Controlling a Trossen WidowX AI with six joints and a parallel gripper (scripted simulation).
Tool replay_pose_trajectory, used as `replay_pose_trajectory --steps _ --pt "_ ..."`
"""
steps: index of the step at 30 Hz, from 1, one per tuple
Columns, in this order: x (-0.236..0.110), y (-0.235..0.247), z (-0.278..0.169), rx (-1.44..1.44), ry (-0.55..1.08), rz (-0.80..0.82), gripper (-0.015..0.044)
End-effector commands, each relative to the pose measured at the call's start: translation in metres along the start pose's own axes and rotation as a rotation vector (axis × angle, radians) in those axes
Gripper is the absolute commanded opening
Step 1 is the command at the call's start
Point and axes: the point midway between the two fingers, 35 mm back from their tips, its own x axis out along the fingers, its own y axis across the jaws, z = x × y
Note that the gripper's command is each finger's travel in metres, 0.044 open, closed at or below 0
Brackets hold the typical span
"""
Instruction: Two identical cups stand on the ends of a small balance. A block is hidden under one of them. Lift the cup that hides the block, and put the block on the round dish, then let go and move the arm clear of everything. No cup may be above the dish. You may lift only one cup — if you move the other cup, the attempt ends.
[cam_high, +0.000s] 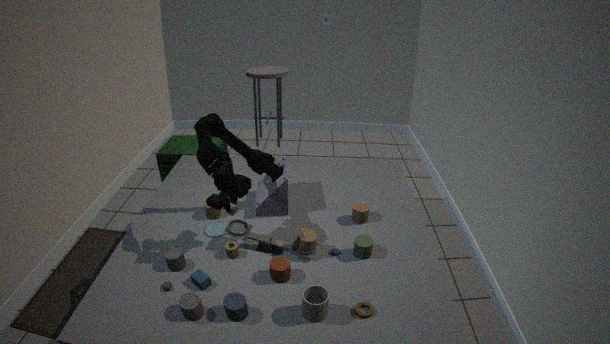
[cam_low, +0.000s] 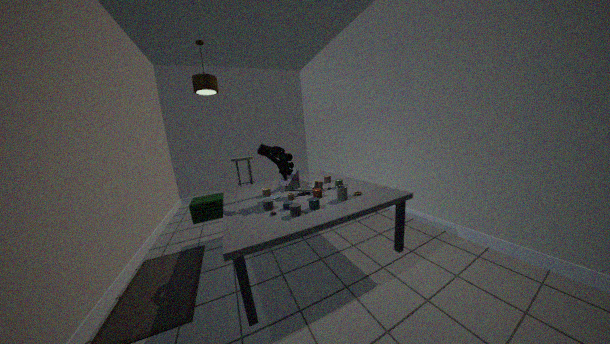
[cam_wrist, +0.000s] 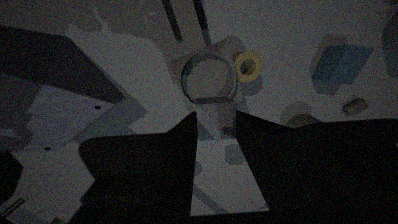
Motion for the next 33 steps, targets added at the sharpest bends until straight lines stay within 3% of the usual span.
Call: replay_pose_trajectory --steps 1,33 --pt "0.007 0.000 -0.010 0.005 -0.013 0.002 0.0000" --pt "0.068 0.009 -0.103 -0.001 0.009 -0.025 0.0000"
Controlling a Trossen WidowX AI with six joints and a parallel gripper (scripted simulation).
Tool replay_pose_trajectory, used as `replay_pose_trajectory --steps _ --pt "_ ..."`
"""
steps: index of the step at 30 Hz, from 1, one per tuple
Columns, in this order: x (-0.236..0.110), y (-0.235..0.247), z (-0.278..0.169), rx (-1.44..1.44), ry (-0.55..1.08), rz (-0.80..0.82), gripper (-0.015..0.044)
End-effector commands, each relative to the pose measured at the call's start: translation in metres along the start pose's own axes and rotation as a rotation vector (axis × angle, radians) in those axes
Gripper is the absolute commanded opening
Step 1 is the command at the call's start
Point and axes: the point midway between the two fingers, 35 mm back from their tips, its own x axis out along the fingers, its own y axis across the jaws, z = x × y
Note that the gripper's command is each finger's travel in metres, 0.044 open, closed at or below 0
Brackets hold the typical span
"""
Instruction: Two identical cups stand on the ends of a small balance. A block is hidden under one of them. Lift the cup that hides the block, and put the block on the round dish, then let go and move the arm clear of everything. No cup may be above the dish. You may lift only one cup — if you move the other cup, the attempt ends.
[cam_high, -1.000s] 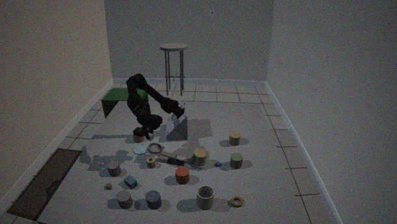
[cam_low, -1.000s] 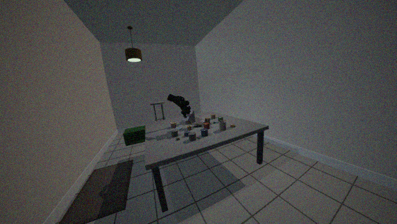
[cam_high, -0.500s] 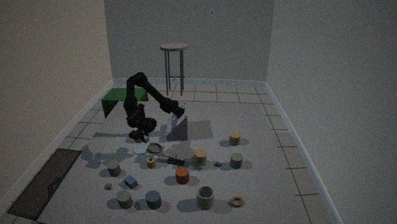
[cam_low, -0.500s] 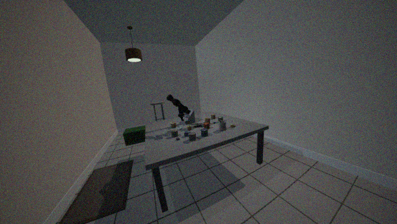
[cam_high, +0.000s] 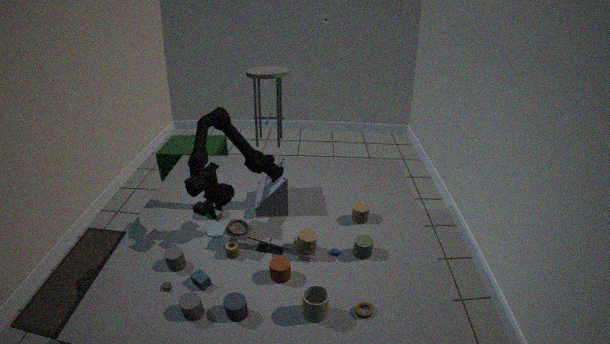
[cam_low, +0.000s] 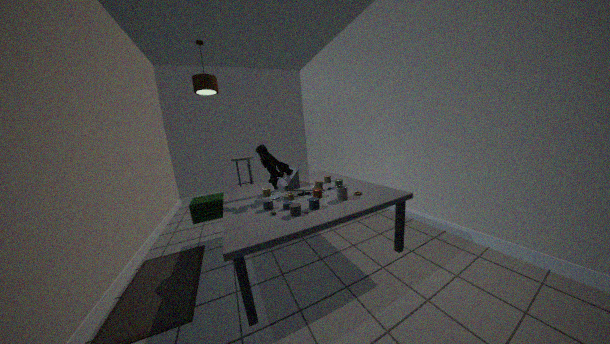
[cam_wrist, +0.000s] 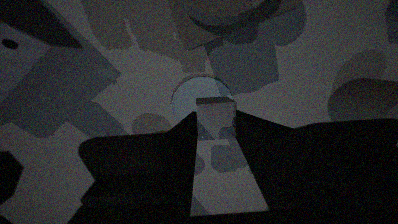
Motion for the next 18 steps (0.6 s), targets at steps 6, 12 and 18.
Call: replay_pose_trajectory --steps 6,12,18 --pt "0.010 0.008 -0.024 -0.004 0.026 -0.020 0.0000" --pt "0.021 0.007 -0.025 -0.004 0.026 -0.020 0.0000" --pt "0.048 0.007 -0.026 -0.005 0.029 -0.021 0.0000"
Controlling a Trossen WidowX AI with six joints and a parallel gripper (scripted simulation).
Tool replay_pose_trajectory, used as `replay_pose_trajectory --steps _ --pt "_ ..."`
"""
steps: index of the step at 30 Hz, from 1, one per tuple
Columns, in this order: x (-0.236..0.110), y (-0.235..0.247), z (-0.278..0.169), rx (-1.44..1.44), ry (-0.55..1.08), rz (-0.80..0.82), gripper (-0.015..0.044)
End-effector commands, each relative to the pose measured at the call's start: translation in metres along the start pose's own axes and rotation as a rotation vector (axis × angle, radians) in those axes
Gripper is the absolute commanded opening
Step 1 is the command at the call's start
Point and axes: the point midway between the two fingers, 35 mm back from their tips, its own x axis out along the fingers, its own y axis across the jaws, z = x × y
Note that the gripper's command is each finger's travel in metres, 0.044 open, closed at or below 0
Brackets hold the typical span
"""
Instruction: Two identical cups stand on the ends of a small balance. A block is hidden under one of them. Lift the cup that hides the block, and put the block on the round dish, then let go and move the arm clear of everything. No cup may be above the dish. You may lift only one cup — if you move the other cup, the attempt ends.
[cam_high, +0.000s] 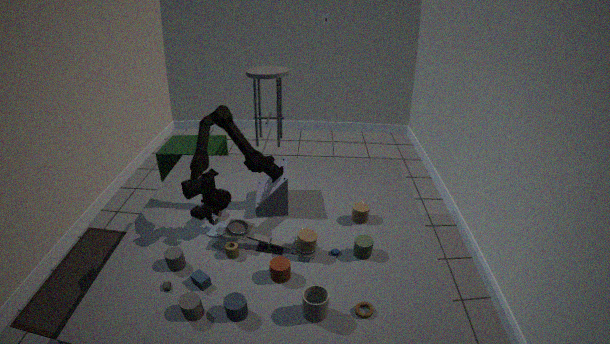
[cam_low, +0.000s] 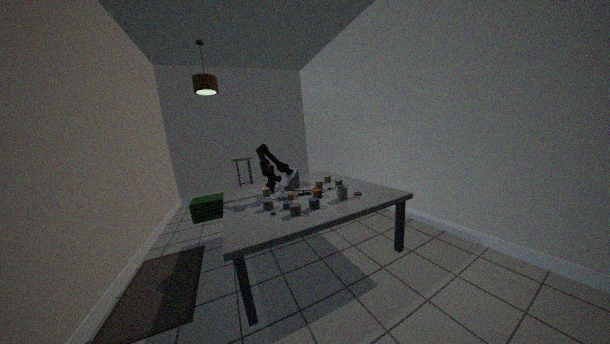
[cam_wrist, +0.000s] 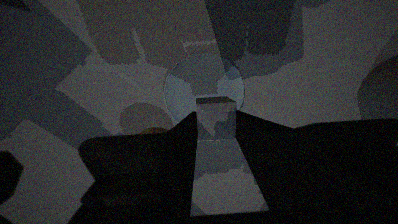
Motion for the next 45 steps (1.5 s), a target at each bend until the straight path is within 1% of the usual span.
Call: replay_pose_trajectory --steps 1,8,21,22,36,38,41,42,45 --pt "0.016 0.004 0.003 -0.013 -0.004 0.013 0.0000" --pt "0.020 0.004 0.003 -0.013 -0.003 0.013 0.0000" --pt "0.037 0.004 0.003 -0.014 -0.002 0.013 0.0000" --pt "0.032 0.002 0.000 -0.005 0.002 0.005 0.0026" --pt "0.032 0.002 0.000 -0.005 0.002 0.005 0.0394" --pt "0.023 0.001 0.001 -0.006 -0.001 0.007 0.0440" --pt "-0.015 0.002 0.003 -0.011 -0.006 0.013 0.0440" --pt "-0.022 0.003 0.003 -0.012 -0.006 0.014 0.0440" --pt "-0.024 0.003 0.003 -0.013 -0.006 0.014 0.0440"
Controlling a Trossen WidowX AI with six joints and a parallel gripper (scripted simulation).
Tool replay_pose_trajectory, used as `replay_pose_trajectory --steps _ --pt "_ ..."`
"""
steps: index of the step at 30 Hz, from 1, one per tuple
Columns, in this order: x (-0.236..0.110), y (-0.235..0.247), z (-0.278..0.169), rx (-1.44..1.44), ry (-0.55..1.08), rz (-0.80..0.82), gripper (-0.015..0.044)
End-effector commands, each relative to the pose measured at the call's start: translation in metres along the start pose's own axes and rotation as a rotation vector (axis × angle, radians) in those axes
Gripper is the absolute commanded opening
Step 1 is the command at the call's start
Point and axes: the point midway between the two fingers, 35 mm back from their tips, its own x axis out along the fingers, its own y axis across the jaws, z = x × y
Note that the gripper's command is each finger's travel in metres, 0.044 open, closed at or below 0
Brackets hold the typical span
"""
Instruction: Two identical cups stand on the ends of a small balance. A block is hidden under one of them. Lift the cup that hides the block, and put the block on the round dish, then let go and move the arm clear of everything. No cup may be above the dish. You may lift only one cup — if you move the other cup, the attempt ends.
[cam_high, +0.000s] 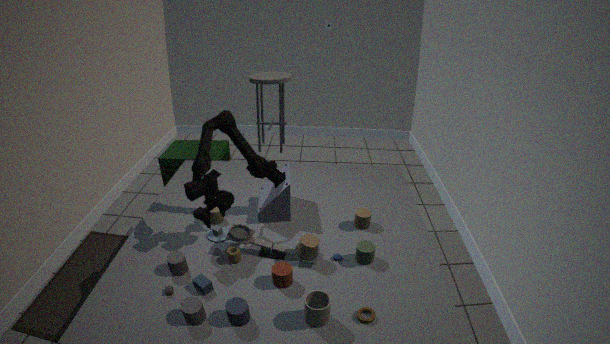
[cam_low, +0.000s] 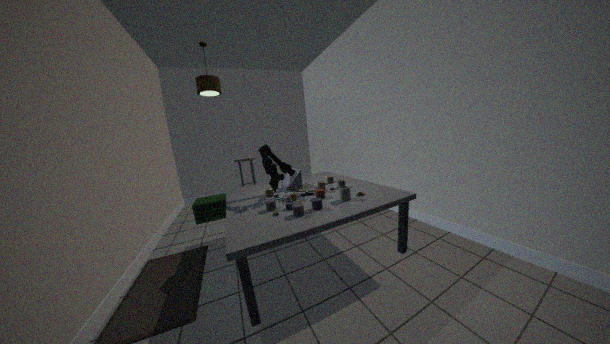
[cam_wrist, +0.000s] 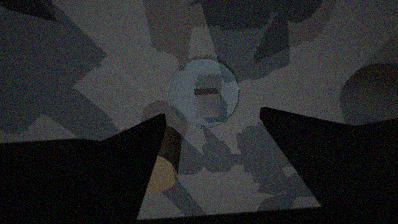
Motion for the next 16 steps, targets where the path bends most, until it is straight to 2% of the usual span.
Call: replay_pose_trajectory --steps 1,5,16 --pt "-0.008 0.003 -0.003 0.006 0.007 0.008 0.0440" --pt "-0.041 0.003 -0.003 0.000 0.003 0.000 0.0440" --pt "-0.043 0.003 -0.003 0.000 0.002 -0.001 0.0440"
